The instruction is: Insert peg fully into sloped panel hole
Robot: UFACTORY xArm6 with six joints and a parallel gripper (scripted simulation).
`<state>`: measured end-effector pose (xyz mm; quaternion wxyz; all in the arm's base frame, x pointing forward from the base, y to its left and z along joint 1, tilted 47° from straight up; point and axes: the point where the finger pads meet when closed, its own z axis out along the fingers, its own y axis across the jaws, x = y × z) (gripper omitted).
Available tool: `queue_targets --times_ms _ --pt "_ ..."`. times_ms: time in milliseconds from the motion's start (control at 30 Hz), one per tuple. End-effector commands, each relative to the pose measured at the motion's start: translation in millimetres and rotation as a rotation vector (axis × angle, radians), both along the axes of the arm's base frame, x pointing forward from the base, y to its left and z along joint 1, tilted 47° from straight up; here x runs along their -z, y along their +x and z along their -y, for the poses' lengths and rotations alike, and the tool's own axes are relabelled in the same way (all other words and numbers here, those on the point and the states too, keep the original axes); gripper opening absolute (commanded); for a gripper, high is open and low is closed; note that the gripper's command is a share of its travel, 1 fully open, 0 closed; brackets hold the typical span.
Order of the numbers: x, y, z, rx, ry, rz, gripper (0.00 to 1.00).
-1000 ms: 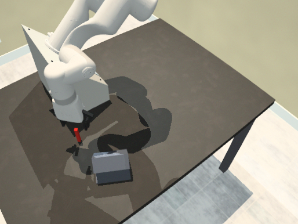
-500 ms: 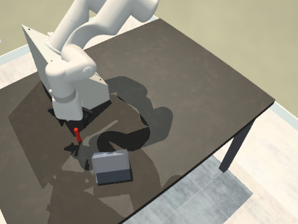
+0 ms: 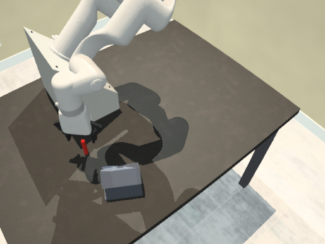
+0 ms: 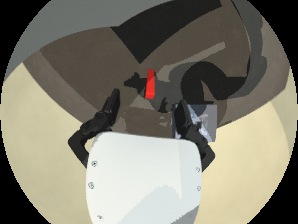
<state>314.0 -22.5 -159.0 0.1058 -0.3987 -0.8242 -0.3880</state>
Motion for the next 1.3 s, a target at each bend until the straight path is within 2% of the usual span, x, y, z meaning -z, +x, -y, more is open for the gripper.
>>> queue_targets --times_ms 0,800,1033,1100,1267 --pt "2 2 -1 0.001 -0.002 0.002 1.00" --pt "19 5 -19 0.001 -0.002 0.002 1.00" --pt "17 5 -18 0.001 -0.002 0.002 0.47" --pt "17 5 -18 0.001 -0.002 0.002 0.47" --pt "17 5 -18 0.001 -0.002 0.002 0.09"
